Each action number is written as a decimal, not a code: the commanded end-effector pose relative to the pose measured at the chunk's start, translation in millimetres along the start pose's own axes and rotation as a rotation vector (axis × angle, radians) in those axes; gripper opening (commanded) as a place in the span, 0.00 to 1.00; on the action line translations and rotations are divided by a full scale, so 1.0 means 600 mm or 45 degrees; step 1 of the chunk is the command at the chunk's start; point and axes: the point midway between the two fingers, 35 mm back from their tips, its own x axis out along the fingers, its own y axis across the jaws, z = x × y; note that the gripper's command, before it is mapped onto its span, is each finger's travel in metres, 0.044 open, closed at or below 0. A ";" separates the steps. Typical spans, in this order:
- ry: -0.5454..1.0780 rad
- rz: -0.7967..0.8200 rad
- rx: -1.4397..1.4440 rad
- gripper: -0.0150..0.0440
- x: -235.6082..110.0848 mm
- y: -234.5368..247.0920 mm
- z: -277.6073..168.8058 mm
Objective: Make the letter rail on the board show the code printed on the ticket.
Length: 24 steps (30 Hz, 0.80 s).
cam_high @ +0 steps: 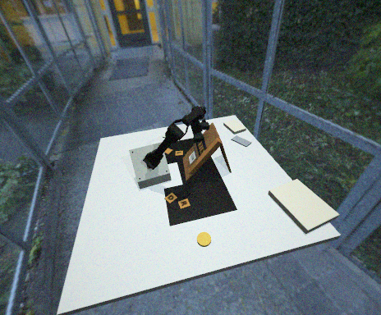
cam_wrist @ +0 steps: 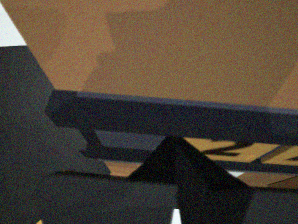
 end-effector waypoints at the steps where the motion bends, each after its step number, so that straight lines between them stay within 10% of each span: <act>1: 0.000 -0.007 -0.007 0.25 0.002 -0.003 -0.002; 24: 0.000 -0.007 -0.007 0.25 0.005 -0.016 -0.004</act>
